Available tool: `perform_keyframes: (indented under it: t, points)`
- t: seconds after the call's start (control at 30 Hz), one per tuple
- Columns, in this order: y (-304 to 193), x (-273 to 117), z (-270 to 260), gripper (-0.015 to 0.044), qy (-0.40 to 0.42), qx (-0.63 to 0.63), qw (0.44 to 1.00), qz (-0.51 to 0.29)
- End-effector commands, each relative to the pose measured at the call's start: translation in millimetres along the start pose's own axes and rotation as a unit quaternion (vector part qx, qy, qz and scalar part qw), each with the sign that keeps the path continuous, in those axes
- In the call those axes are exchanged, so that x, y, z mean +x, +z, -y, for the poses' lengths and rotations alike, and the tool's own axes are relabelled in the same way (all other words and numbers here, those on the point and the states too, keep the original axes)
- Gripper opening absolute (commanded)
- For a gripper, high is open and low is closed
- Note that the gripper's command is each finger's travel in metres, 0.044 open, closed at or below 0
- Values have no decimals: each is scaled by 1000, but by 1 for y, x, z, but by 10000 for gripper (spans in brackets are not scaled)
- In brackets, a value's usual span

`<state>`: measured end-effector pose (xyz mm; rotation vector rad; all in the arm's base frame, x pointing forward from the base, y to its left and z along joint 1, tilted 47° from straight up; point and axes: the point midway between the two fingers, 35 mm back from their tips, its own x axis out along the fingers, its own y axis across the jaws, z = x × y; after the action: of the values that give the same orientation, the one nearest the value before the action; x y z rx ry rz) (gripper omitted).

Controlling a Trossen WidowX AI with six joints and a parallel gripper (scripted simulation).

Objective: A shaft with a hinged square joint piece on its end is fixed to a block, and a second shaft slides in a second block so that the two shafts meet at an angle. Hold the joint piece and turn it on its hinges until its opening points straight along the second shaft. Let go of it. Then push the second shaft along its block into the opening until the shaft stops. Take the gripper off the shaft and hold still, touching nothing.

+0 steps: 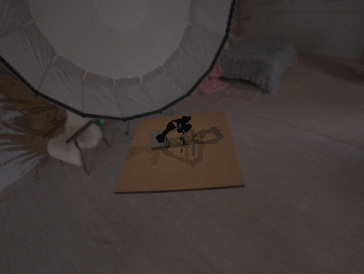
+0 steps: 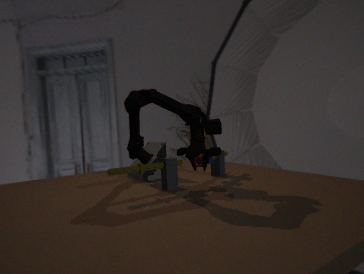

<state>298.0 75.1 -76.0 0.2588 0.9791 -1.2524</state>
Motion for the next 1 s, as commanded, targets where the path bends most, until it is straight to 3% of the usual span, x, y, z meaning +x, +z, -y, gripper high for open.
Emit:
perform_keyframes:
  t: [0.0, 0.97]
  points:
    - [0, 0, 3, 0, 3, 36, 999, 5]
    - [-7, -3, 25, 0, 6, 275, 961, 34]
